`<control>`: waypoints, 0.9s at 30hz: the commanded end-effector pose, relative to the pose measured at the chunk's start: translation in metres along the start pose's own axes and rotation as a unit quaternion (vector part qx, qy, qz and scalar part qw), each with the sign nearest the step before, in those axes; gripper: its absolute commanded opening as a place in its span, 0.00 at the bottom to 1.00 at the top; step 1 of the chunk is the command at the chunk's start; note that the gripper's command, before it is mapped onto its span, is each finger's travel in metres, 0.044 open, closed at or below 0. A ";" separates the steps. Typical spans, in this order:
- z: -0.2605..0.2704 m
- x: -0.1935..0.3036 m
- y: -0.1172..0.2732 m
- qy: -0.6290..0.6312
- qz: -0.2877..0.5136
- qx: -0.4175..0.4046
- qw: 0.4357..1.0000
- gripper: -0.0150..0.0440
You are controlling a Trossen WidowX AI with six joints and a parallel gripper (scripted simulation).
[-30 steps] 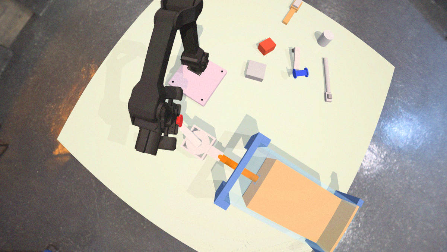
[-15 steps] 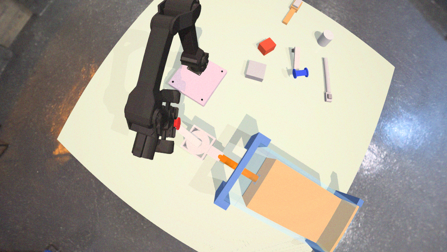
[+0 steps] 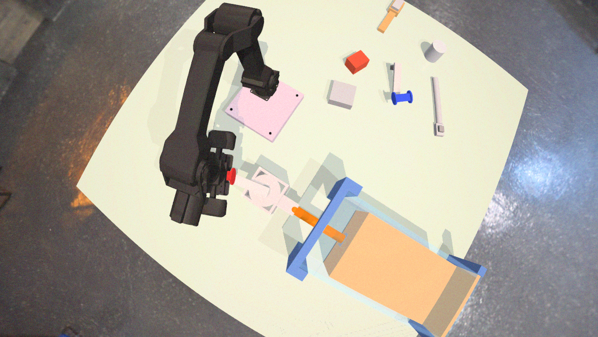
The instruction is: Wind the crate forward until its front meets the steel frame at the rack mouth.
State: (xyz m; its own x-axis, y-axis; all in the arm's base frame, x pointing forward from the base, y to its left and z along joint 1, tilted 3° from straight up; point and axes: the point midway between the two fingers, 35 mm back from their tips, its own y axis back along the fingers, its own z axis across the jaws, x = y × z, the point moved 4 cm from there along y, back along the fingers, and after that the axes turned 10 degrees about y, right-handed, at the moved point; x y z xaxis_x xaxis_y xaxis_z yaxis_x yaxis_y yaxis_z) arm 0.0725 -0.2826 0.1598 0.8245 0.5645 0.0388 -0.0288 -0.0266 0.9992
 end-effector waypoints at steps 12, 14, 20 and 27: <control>0.027 -0.007 0.000 0.001 -0.004 -0.010 1.000 0.25; 0.029 -0.007 0.001 0.001 -0.004 -0.010 1.000 0.25; 0.035 -0.008 0.001 0.001 -0.004 -0.010 1.000 0.25; 0.042 -0.007 0.001 0.001 -0.004 -0.011 1.000 0.25</control>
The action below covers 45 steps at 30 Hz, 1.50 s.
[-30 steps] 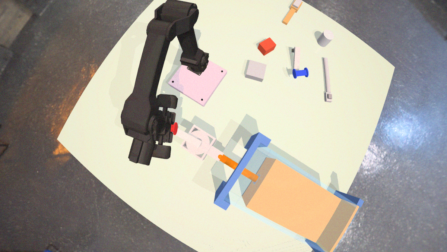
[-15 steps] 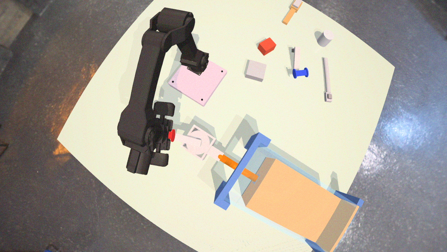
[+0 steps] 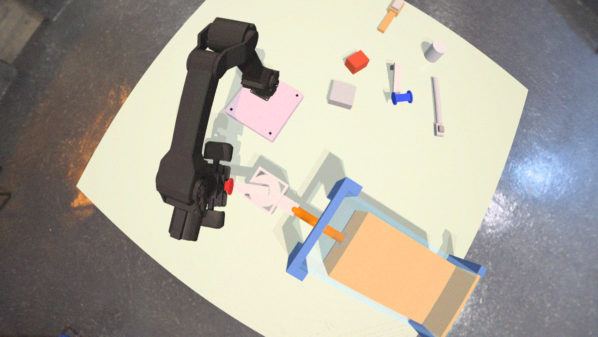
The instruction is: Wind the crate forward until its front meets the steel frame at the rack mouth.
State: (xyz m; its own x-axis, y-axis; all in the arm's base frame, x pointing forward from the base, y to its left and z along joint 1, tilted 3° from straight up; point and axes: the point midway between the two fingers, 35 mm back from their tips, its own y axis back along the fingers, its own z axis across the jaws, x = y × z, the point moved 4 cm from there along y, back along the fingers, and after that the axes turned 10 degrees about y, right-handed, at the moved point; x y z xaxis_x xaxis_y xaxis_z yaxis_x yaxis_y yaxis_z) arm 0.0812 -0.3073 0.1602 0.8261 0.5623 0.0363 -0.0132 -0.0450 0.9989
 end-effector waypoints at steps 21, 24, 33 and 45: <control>0.039 0.003 0.002 0.003 -0.002 -0.024 1.000 0.25; 0.041 0.004 0.002 0.003 -0.002 -0.024 1.000 0.25; 0.050 0.007 0.003 0.003 -0.002 -0.024 1.000 0.25; 0.061 0.013 0.004 0.003 -0.002 -0.025 1.000 0.25</control>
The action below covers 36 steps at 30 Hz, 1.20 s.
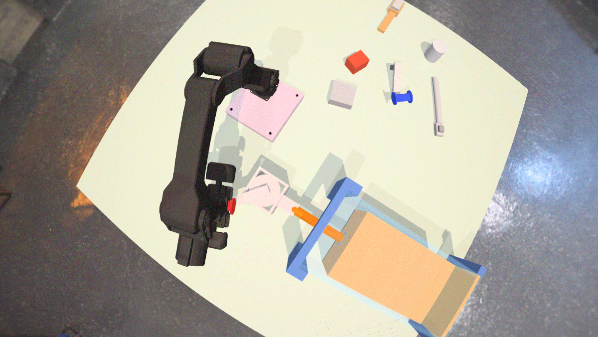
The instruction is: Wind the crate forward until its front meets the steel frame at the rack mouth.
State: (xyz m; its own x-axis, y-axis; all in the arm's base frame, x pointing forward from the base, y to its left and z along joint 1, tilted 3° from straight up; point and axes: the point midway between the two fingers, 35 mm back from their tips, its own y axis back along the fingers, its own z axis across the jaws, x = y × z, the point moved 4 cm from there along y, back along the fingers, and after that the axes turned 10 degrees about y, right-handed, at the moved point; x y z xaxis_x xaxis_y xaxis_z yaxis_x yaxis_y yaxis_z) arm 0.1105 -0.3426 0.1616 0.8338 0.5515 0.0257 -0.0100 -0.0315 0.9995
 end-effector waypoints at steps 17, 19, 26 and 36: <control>0.030 0.019 0.002 0.010 0.004 -0.021 1.000 0.25; 0.031 0.020 0.002 0.010 0.004 -0.021 1.000 0.25; 0.037 0.025 0.002 0.010 0.004 -0.021 1.000 0.25; 0.043 0.033 0.003 0.010 0.005 -0.022 1.000 0.25</control>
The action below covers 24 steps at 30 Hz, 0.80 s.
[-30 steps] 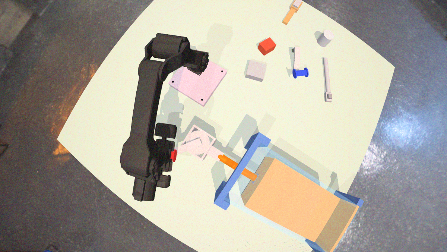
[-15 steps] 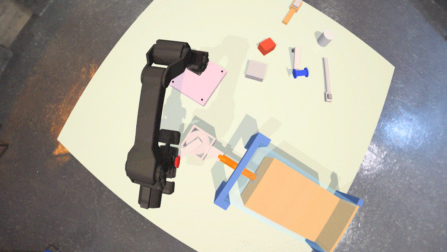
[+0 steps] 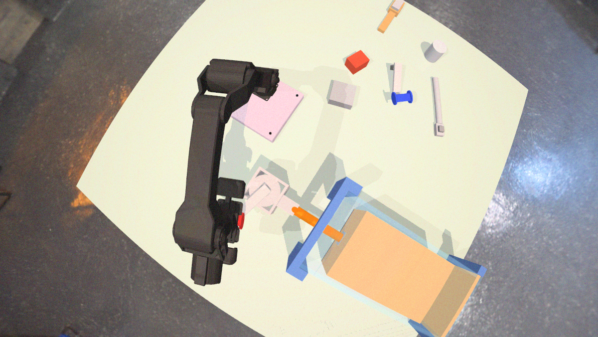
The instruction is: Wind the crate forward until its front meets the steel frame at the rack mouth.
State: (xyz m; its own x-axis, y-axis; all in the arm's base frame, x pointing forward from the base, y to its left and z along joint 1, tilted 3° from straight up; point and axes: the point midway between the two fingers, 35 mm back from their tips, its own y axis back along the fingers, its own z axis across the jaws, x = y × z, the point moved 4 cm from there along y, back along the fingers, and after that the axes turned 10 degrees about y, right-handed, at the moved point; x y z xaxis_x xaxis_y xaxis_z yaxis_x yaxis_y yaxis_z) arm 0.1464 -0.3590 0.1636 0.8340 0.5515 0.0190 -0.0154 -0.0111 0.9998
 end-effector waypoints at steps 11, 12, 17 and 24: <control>0.016 0.022 0.001 0.010 0.009 -0.012 1.000 0.25; 0.017 0.023 0.001 0.010 0.009 -0.012 1.000 0.25; 0.019 0.027 0.001 0.010 0.009 -0.012 1.000 0.25; 0.023 0.034 0.002 0.010 0.009 -0.012 1.000 0.25</control>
State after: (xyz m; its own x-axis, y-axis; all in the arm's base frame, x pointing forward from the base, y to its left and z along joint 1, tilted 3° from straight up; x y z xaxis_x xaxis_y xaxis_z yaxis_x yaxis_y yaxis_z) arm 0.1626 -0.3619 0.1644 0.8452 0.5342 0.0140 -0.0076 -0.0141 0.9999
